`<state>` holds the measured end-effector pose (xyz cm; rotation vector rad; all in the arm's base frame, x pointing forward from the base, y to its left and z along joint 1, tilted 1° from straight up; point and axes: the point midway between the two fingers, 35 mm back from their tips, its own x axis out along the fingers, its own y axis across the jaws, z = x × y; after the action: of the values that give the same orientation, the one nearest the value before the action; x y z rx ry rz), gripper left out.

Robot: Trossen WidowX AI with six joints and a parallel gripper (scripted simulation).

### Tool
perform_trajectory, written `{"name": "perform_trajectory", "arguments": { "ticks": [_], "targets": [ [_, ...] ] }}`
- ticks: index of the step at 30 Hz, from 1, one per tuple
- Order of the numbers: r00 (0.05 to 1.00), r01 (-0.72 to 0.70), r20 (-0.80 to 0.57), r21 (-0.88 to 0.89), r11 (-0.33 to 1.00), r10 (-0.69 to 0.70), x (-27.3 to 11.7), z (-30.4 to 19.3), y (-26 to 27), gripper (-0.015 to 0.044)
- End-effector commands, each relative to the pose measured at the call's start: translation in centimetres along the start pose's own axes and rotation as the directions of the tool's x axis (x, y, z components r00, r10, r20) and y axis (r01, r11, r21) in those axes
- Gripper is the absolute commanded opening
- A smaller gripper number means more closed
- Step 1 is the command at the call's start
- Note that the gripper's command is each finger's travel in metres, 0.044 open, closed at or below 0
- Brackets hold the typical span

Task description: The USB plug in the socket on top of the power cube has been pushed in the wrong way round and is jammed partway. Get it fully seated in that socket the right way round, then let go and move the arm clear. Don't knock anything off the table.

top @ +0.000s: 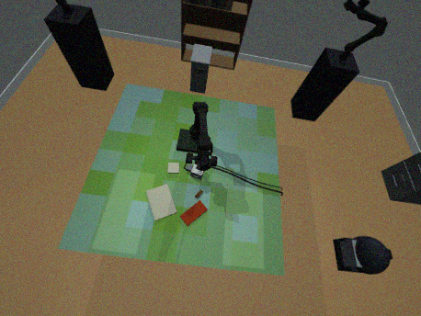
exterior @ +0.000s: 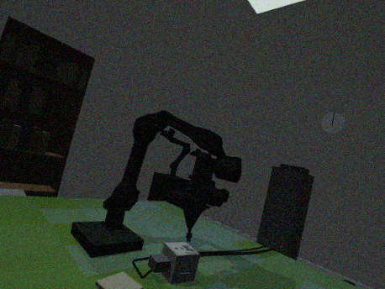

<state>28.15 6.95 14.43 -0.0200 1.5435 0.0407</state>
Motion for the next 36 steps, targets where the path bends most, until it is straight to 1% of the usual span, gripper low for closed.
{"name": "perform_trajectory", "arguments": {
  "ticks": [1,9,18,27,36],
  "targets": [
    [1.0,0.0,-0.001,0.102,0.995,0.0,0.02,-0.03,0.0,0.0],
    [1.0,0.001,-0.001,0.306,0.952,0.0,0.02,-0.03,0.0,0.0],
    [1.0,0.001,-0.001,0.52,0.854,0.0,0.02,-0.03,0.0,0.0],
    [1.0,0.001,-0.001,0.705,0.709,0.0,0.03,-0.03,0.0,0.0],
    [1.0,0.001,-0.001,0.851,0.525,0.0,0.03,-0.03,0.0,0.0]
  ]
}}
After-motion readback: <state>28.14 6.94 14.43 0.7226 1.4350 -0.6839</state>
